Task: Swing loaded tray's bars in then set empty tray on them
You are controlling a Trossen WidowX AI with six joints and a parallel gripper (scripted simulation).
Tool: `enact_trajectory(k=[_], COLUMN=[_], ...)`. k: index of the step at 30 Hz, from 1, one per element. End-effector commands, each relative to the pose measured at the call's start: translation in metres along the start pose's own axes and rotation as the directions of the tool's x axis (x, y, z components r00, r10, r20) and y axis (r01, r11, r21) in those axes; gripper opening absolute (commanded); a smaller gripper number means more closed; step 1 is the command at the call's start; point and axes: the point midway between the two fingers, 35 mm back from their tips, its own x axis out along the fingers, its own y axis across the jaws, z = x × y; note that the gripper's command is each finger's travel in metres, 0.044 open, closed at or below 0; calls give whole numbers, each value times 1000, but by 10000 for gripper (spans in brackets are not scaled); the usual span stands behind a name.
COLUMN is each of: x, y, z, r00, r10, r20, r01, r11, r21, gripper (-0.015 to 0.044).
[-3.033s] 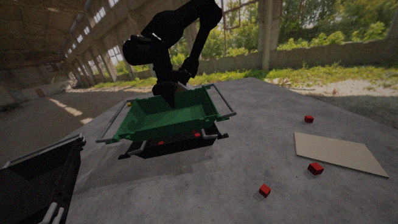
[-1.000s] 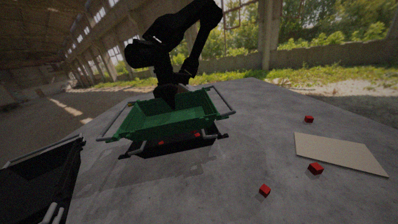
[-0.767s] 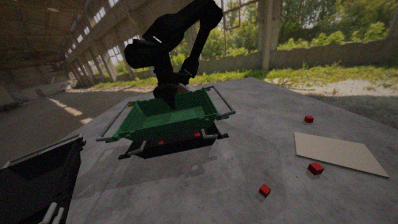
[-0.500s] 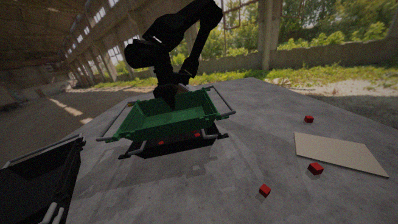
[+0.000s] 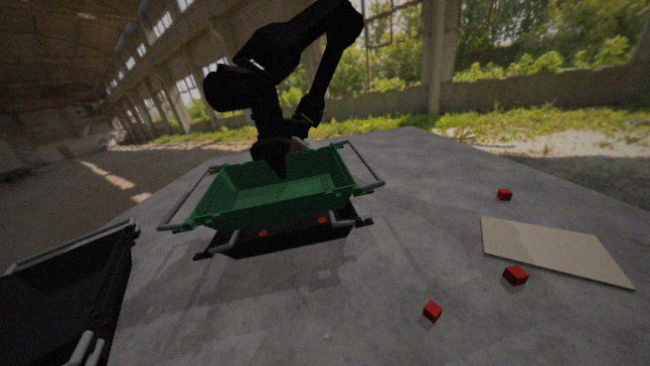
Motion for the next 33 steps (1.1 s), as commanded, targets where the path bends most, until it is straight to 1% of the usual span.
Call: enact_trajectory(k=[1,13,14,21,33], x=[6,6,1,14,15], y=[4,4,0,6,6], z=[1,1,0,1,1], r00=[1000,1000,1000,1000,1000], r10=[27,27,1,26,27], r20=[-2,-2,0,-1,-1], r01=[-27,-27,-1,-26,-27], r11=[1000,1000,1000,1000,1000], r21=[5,5,0,4,5], gripper=[0,0,0,0,0])
